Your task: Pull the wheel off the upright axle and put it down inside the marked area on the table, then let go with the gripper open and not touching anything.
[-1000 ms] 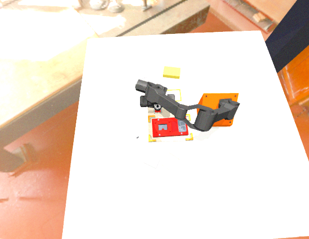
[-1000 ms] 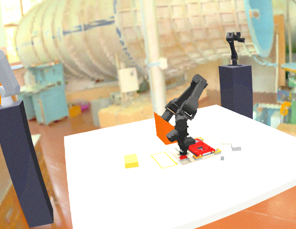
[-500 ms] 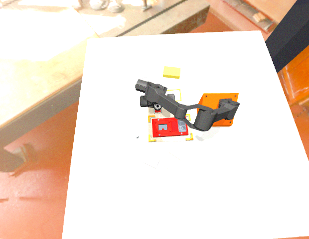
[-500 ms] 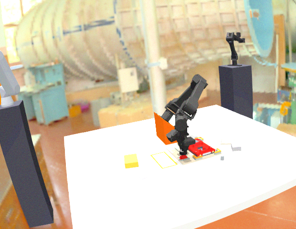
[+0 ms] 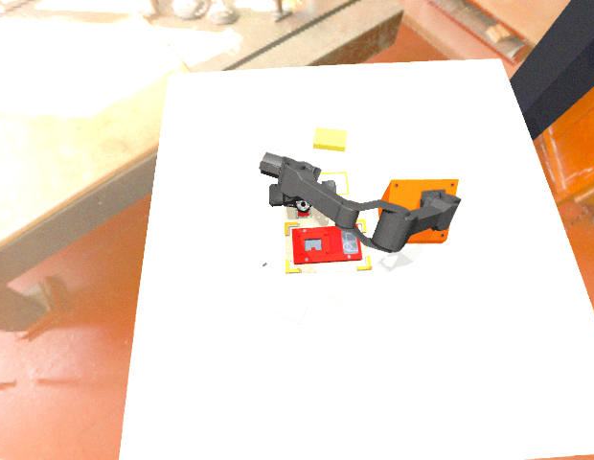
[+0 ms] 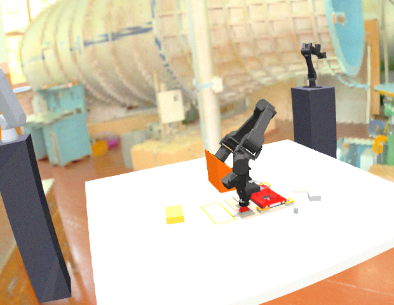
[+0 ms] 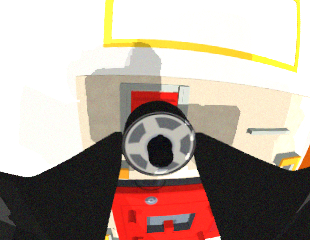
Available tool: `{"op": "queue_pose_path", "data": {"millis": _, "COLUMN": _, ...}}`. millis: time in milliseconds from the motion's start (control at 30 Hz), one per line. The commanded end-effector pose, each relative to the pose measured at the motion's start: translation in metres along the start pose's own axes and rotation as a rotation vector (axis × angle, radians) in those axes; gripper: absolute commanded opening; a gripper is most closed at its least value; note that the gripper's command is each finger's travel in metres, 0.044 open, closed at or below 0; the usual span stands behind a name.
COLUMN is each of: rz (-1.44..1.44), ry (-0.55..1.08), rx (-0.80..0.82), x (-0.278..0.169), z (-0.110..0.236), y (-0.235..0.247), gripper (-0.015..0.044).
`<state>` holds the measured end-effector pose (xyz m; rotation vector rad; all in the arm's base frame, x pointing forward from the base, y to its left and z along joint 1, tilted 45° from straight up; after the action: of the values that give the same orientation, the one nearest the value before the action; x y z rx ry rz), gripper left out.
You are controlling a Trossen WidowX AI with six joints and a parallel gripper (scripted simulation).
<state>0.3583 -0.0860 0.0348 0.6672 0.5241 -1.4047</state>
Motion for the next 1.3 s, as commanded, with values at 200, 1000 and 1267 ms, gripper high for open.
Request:
{"op": "queue_pose_path", "data": {"millis": 200, "rz": -0.009, "ry": -0.004, "rx": 0.009, "x": 0.001, "z": 0.011, "y": -0.001, "gripper": 0.0000}}
{"op": "queue_pose_path", "data": {"millis": 1000, "rz": -0.011, "ry": -0.004, "rx": 0.011, "x": 0.001, "z": 0.019, "y": -0.001, "gripper": 0.0000}}
{"op": "queue_pose_path", "data": {"millis": 1267, "rz": -0.012, "ry": -0.004, "rx": 0.011, "x": 0.001, "z": 0.022, "y": -0.001, "gripper": 0.0000}}
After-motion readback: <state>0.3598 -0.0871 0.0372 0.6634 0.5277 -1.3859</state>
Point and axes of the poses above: the point midway between the two fingers, 35 mm back from their tips, its own z axis back along the fingers, its own y axis across the jaws, x = y × z, the point moved 10 cm from there along z, back along the fingers, and after that the axes turned 5 degrees about z, right-handed, at the moved point
